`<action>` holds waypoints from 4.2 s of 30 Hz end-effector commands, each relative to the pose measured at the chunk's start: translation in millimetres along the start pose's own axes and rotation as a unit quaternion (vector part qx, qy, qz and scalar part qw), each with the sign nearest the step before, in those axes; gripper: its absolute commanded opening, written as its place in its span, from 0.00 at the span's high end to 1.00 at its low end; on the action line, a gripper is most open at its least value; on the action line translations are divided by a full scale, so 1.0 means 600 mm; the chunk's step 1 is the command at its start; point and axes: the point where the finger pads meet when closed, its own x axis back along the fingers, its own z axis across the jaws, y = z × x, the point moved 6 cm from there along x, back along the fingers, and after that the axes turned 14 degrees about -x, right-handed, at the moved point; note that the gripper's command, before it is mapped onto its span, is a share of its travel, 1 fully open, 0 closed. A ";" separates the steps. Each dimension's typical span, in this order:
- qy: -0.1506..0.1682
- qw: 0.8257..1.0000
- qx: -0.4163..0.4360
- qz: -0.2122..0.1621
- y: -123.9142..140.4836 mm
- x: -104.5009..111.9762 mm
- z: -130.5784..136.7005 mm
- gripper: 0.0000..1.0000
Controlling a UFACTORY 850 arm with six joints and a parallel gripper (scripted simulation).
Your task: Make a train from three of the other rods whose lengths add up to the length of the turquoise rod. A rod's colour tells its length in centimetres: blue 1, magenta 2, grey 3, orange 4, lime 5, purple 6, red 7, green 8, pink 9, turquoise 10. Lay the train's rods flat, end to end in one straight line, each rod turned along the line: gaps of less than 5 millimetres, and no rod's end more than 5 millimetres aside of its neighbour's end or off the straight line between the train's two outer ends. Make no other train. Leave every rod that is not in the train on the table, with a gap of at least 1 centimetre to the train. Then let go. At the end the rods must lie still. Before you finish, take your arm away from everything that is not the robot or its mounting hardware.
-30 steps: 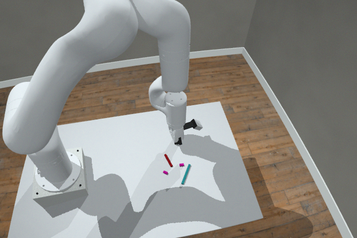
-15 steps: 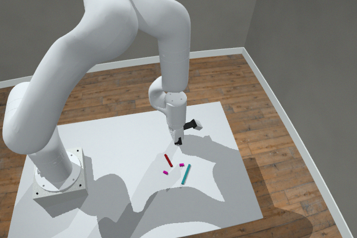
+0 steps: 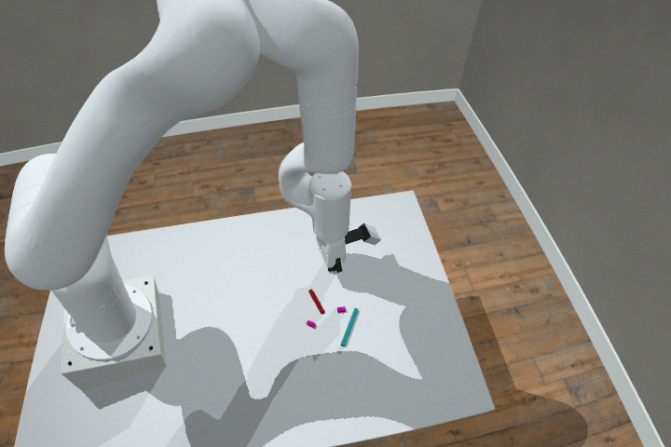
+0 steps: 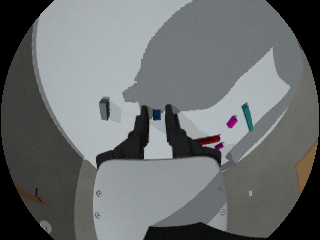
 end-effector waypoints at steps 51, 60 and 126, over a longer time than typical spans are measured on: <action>0.002 1.000 0.000 0.004 0.000 0.001 -0.001 0.96; 0.002 1.000 0.000 0.004 0.000 0.003 -0.001 0.96; 0.002 1.000 -0.003 0.004 -0.001 0.167 0.007 0.96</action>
